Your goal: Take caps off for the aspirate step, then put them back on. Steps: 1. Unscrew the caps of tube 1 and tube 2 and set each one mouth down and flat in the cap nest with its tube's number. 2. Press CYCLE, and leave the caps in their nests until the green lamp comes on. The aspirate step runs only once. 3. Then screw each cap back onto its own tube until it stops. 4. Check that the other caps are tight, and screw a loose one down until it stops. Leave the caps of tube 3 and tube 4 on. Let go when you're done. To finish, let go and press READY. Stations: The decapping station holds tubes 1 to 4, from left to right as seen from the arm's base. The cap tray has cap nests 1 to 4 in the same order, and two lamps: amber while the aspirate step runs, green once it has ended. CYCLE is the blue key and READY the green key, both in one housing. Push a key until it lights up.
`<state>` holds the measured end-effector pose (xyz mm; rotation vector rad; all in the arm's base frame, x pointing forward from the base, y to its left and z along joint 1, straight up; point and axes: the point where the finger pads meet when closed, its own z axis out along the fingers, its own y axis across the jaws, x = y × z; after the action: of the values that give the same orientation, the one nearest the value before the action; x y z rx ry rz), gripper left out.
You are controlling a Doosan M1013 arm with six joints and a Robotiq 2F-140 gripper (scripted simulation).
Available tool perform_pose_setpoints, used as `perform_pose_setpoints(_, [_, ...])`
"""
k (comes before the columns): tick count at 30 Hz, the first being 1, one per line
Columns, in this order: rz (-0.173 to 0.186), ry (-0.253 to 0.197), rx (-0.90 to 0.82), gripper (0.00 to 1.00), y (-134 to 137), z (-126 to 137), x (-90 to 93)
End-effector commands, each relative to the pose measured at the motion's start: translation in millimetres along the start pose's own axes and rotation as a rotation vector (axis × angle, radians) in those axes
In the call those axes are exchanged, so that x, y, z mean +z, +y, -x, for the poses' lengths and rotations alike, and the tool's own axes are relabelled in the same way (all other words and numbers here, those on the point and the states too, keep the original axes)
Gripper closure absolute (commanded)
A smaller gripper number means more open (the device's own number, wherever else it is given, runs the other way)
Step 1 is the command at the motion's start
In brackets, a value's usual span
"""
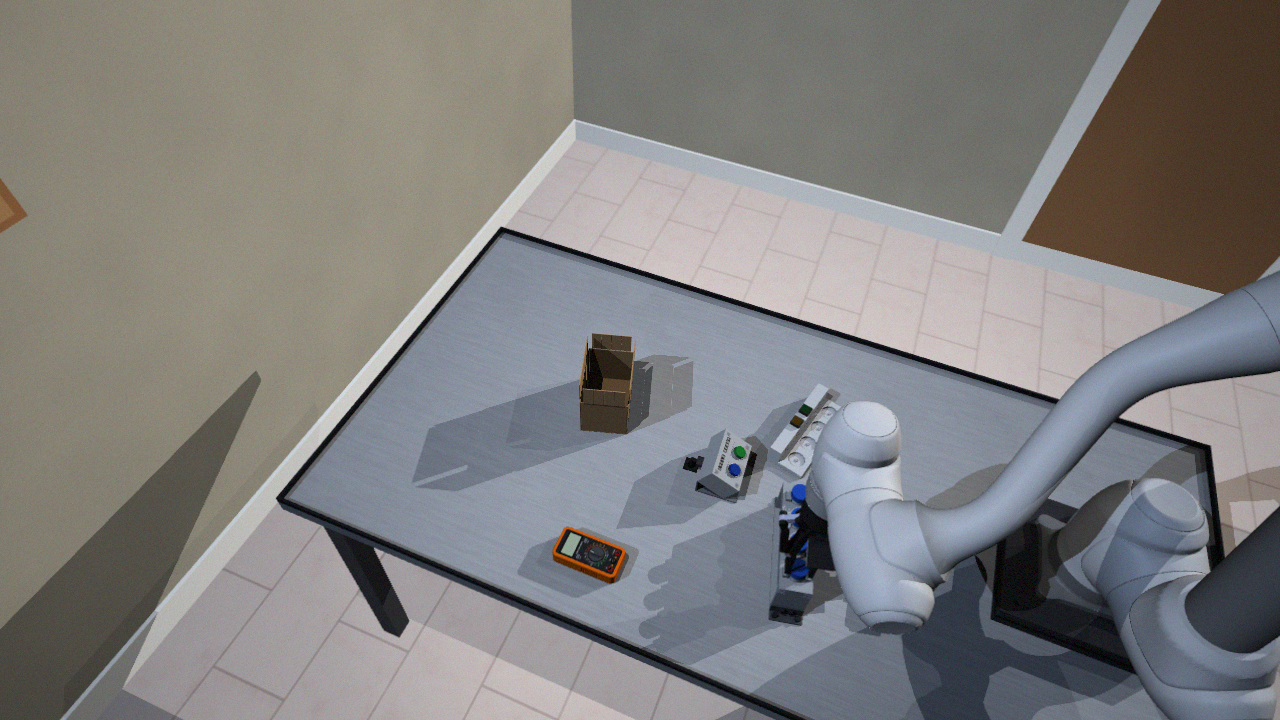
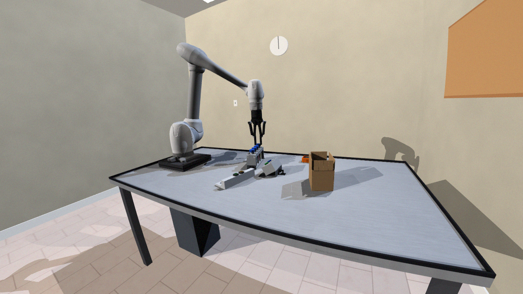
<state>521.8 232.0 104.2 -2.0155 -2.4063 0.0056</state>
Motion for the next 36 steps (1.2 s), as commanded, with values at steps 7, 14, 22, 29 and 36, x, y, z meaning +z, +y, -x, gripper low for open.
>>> perform_pose_setpoints(7, [0.001,0.001,0.000,0.70,0,0,-0.6])
perform_pose_setpoints(14, [0.001,0.001,0.000,0.70,0,0,-9.6])
perform_pose_setpoints(22, [0.001,0.001,0.000,0.70,0,0,-27.7])
perform_pose_setpoints(29, [0.001,0.000,-0.167,0.70,0,16,-36.2])
perform_pose_setpoints(36, [0.001,0.000,-0.525,0.70,-2,53,-36.2])
